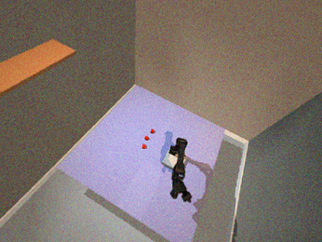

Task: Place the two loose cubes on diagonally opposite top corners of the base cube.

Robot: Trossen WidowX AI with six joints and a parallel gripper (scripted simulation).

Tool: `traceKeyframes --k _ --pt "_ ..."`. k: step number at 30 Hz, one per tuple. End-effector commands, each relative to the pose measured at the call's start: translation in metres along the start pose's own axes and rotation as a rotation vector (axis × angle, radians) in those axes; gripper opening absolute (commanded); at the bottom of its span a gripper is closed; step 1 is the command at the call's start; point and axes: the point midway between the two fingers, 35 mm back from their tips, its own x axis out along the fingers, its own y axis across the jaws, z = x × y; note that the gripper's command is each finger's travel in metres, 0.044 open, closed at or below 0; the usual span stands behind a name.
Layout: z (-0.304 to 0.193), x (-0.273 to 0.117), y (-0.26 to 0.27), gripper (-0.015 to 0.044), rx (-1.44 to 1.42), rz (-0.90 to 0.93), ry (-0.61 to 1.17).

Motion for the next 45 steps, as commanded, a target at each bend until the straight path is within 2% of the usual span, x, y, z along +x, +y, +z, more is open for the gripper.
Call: traceKeyframes --k 1,24,45 --pt "0.031 -0.015 -0.012 0.0265 -0.032 -0.013 -0.083" --pt "0.163 -0.132 -0.098 0.0265 -0.202 -0.188 -0.465" --pt "0.212 -0.256 -0.211 0.0265 -0.279 -0.480 -0.653"
